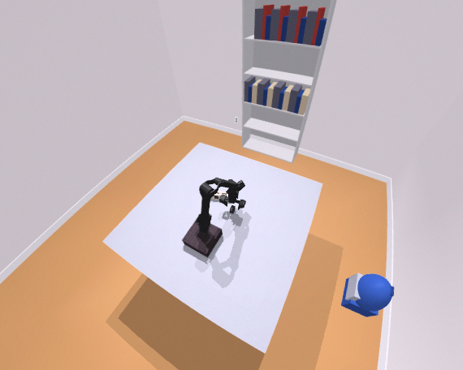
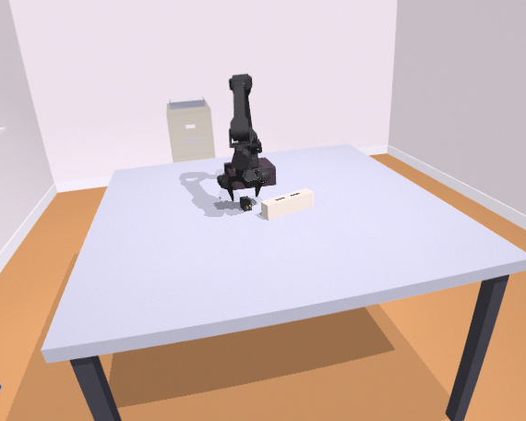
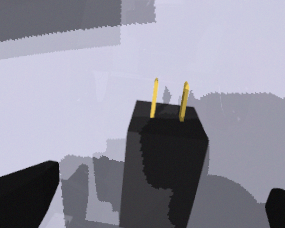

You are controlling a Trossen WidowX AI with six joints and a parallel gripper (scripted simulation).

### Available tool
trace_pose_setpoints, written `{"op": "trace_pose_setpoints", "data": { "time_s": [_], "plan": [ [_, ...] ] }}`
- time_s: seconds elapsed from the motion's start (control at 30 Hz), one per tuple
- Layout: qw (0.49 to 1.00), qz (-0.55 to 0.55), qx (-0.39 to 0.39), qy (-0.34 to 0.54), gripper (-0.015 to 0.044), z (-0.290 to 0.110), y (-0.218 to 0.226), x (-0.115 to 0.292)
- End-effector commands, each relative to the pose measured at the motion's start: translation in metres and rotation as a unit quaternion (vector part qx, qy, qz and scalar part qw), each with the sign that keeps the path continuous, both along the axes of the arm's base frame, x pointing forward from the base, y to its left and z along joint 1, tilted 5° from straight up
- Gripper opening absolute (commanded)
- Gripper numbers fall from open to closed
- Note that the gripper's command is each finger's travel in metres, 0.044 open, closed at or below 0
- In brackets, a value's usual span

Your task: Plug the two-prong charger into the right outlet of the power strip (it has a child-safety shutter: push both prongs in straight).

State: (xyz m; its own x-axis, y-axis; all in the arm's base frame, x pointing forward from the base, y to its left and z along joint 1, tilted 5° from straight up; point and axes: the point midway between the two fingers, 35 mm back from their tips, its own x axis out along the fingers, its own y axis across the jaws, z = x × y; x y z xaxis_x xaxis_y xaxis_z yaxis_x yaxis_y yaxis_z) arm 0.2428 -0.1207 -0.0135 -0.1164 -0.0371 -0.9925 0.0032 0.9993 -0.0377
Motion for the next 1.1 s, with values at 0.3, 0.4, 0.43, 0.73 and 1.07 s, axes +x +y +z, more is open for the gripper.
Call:
{"op": "trace_pose_setpoints", "data": {
  "time_s": [0.3,0.4,0.43,0.73,1.07],
  "plan": [
    [1.0,0.002,0.004,0.005,0.044,-0.025,0.001,-0.004],
    [1.0,0.002,0.004,0.006,0.044,-0.03,0.001,-0.005],
    [1.0,0.002,0.004,0.006,0.044,-0.032,0.001,-0.005],
    [1.0,0.0,0.001,0.002,0.0414,-0.031,0.0,-0.004],
    [1.0,0.0,0.001,0.002,0.0151,-0.031,0.0,-0.004]
  ]
}}
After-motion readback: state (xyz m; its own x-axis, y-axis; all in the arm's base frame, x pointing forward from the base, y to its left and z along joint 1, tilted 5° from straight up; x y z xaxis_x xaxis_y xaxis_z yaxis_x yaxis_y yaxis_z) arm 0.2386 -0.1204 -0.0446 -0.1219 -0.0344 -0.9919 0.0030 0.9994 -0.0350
